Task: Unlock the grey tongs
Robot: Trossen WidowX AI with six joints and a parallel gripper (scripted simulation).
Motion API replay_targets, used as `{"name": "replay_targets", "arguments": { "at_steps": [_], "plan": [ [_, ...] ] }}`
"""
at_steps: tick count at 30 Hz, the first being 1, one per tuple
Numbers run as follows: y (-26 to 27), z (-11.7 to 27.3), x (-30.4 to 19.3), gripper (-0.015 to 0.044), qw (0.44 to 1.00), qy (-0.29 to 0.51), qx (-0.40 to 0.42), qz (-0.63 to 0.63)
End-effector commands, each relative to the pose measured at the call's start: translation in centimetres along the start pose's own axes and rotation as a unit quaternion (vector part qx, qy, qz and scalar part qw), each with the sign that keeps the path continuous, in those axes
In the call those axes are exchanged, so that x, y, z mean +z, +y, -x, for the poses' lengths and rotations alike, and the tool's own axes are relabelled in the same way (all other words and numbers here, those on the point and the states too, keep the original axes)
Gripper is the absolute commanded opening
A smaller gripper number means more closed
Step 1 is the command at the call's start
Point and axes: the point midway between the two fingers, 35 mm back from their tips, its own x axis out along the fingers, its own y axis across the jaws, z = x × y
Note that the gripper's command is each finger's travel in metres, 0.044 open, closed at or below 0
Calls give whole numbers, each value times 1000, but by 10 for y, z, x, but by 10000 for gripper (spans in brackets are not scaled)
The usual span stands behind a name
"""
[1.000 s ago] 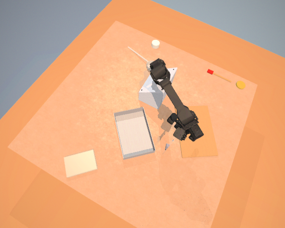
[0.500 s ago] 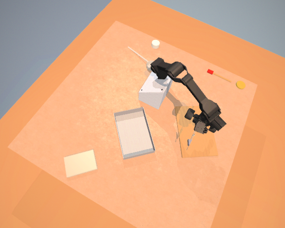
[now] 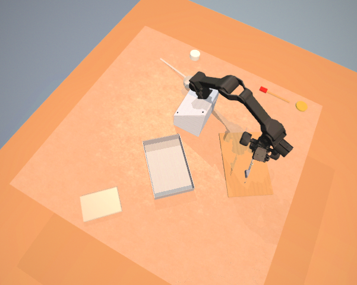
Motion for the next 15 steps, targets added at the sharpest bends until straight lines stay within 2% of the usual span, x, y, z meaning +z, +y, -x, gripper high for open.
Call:
{"name": "replay_targets", "arguments": {
  "at_steps": [1, 15],
  "plan": [
    [2, -3, -3, -150, 999, -34, -8, 1],
    [3, -17, -18, -150, 947, -318, -42, 3]
  ]
}}
